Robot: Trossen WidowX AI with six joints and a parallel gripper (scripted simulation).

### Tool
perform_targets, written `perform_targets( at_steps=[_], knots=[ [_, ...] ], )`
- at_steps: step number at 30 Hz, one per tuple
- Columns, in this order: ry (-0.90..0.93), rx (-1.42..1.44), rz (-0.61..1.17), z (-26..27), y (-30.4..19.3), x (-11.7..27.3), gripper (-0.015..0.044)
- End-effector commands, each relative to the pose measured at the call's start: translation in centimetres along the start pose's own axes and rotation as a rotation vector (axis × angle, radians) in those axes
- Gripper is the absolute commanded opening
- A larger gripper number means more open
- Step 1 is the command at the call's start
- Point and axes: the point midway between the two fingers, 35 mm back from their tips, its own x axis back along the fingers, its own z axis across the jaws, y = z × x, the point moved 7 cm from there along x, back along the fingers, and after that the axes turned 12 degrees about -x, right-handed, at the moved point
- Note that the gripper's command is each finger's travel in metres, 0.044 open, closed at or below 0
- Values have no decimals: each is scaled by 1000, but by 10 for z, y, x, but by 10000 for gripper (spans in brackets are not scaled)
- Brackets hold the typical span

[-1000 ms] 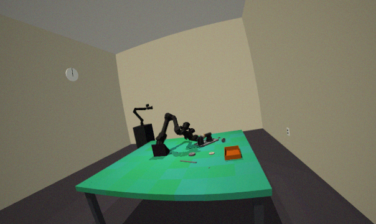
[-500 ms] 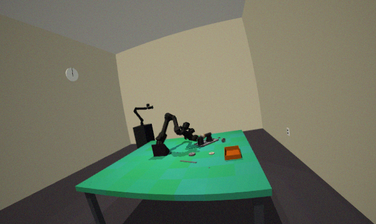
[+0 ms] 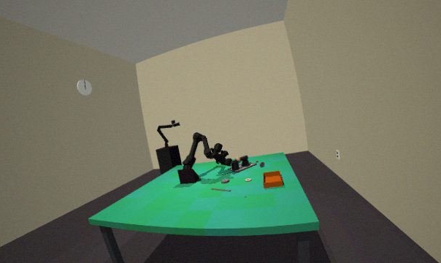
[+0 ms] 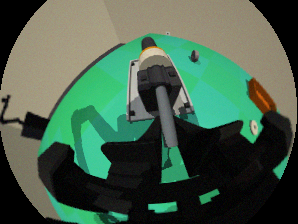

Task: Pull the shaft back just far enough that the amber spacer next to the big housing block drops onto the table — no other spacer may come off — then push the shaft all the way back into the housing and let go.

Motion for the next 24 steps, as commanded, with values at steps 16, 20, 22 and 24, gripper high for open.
perform_targets(
  at_steps=[16, 20, 22, 24],
  knots=[
    [2, 3, 2, 0, -3, 2, 0],
    [2, 3, 2, 0, -3, 2, 0],
    [2, 3, 2, 0, -3, 3, 0],
    [2, 3, 2, 0, -3, 3, 0]
  ],
)
